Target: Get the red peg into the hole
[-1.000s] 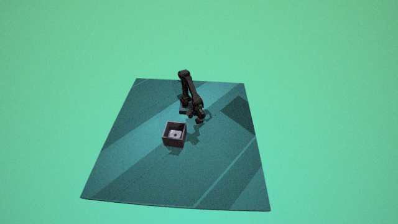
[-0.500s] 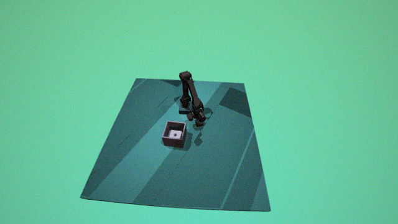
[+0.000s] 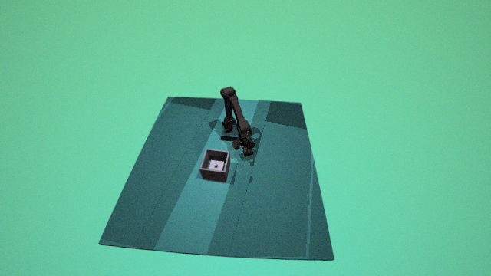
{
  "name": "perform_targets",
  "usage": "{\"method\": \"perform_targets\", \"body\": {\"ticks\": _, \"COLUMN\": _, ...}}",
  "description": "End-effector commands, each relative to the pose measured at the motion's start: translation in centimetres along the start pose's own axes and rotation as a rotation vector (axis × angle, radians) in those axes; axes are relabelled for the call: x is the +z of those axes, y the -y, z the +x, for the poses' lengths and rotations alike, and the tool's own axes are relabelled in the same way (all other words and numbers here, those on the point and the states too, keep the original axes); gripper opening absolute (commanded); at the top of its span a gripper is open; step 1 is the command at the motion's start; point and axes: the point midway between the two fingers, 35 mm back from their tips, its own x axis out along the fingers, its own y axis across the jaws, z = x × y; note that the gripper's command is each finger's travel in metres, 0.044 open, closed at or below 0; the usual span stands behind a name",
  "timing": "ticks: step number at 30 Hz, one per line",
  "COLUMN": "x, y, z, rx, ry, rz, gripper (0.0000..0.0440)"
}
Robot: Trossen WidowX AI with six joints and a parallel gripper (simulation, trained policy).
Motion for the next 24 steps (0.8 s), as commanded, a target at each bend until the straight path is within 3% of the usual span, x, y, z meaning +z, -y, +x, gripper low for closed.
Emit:
{"method": "perform_targets", "body": {"ticks": 1, "x": -0.4, "y": -0.6, "z": -1.0, "rx": 0.035, "ry": -0.022, "rz": 0.004, "gripper": 0.0000}}
{"method": "perform_targets", "body": {"ticks": 13, "x": -0.7, "y": -2.9, "z": -6.3, "rx": 0.180, "ry": -0.044, "rz": -0.026, "gripper": 0.0000}}
{"method": "perform_targets", "body": {"ticks": 24, "x": 1.5, "y": -4.1, "z": -12.0, "rx": 0.297, "ry": 0.017, "rz": -0.038, "gripper": 0.0000}}
